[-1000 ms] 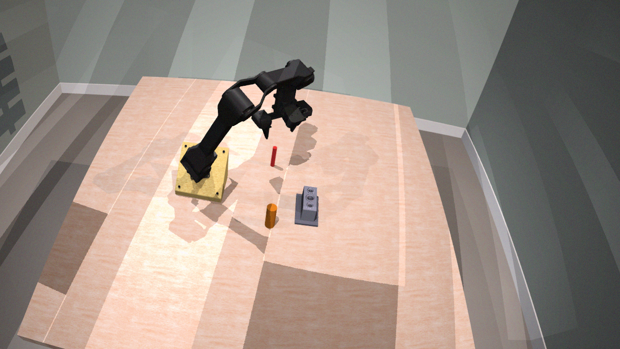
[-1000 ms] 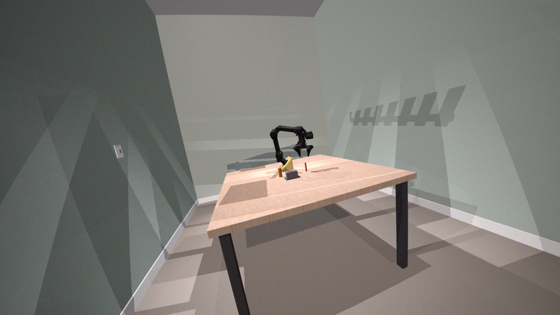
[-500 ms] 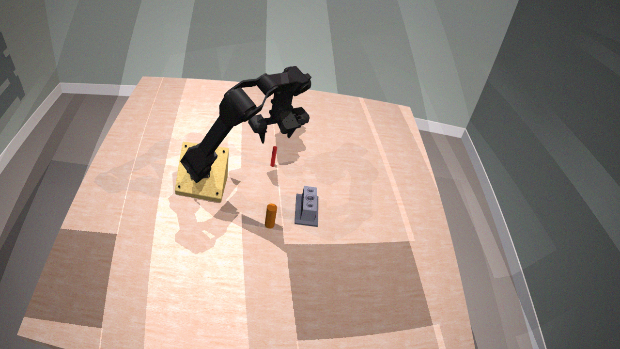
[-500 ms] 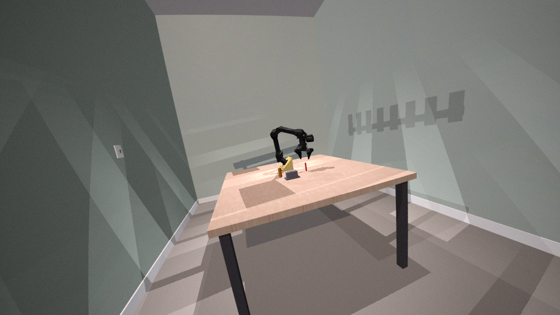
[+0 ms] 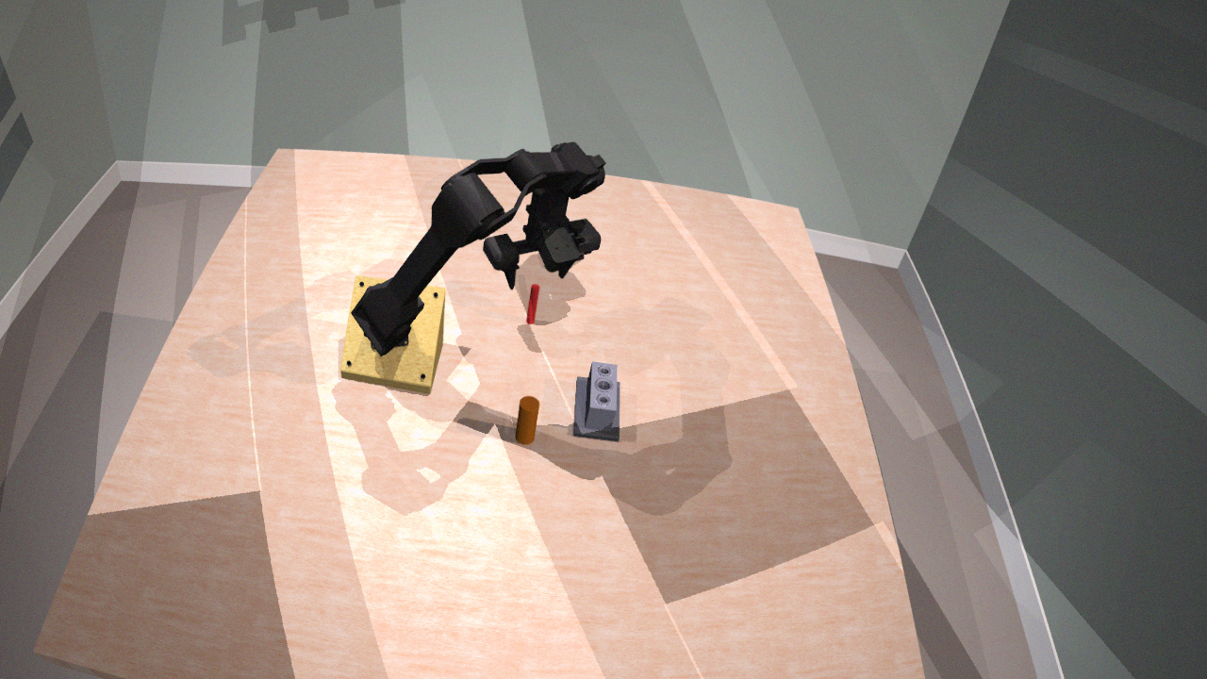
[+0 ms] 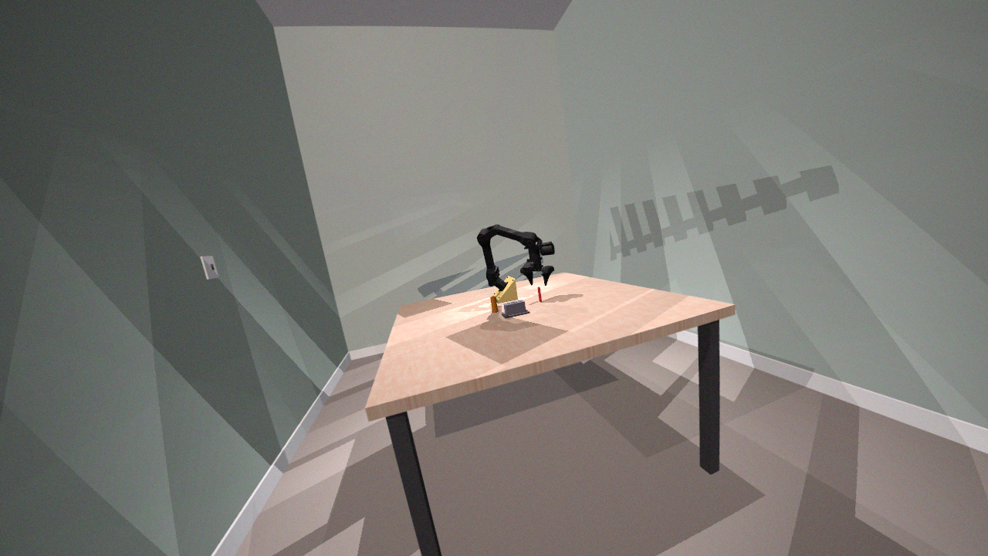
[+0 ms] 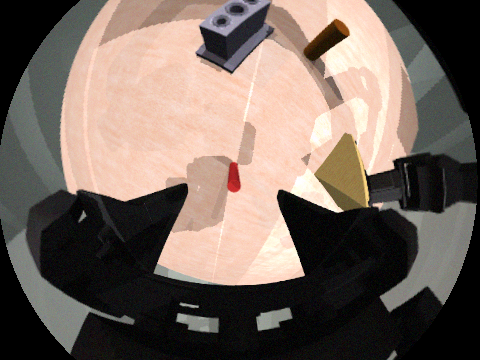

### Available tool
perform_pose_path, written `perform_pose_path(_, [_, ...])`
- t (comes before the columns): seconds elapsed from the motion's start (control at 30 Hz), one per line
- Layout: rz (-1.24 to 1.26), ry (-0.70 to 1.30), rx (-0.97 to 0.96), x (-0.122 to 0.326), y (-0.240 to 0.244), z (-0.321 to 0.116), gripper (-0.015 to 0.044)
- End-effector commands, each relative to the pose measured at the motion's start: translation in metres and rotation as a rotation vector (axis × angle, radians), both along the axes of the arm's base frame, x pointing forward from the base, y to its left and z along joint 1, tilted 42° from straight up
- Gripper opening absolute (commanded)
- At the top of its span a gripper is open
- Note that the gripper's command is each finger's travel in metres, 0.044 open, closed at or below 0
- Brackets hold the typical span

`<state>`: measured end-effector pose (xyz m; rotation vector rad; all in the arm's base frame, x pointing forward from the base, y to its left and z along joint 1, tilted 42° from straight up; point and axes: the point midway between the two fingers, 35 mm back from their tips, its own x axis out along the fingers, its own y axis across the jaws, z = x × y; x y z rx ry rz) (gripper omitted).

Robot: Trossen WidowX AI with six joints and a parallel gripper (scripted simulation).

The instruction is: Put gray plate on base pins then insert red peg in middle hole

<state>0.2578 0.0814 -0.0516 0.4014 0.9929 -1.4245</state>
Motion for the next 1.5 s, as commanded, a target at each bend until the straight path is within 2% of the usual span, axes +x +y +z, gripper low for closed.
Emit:
perform_pose_path(0.0, [0.003,0.002,-0.004,-0.001,-0.006,-0.006,0.0440])
perform_pose_path(0.87, [0.003,0.002,-0.006,-0.008,-0.032,-0.036,0.0440])
perform_pose_path(1.4, [0.003,0.002,-0.006,-0.008,-0.032,-0.036,0.0020])
perform_pose_path(1.47, [0.003,0.002,-0.006,-0.008,-0.032,-0.036,0.0007])
